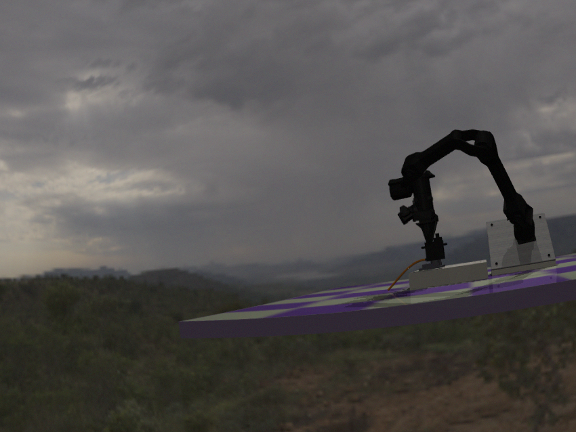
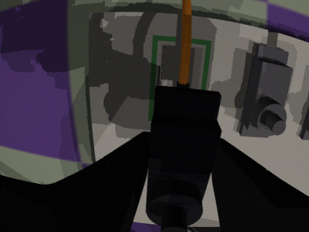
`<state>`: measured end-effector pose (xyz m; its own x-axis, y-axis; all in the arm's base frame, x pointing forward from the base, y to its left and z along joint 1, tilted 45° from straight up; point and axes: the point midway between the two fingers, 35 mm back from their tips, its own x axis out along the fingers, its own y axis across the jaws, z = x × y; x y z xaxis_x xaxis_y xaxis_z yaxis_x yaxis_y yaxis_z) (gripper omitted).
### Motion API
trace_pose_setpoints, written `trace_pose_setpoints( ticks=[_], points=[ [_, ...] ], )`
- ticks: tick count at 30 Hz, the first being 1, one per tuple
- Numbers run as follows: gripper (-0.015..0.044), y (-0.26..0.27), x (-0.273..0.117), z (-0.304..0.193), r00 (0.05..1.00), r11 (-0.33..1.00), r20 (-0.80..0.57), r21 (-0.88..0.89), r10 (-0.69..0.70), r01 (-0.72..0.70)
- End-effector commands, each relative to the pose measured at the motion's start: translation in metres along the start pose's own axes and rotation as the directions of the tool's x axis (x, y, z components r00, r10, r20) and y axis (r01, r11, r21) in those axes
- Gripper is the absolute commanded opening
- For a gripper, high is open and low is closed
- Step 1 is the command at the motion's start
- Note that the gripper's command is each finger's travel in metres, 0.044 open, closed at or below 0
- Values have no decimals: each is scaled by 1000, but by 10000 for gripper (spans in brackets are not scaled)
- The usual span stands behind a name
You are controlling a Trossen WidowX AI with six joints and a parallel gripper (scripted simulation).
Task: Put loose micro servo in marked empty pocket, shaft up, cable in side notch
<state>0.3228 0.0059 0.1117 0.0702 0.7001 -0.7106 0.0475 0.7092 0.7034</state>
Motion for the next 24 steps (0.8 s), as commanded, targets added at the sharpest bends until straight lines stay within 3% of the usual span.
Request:
trace_pose_setpoints(
  ticks=[1, 24],
  points=[
    [0, 1, -4, 15, 1000, 1000, 13, -1, 1, -1],
    [0, 2, 16, 25, 1000, 1000, 14, -1, 2, -2]
  ],
)
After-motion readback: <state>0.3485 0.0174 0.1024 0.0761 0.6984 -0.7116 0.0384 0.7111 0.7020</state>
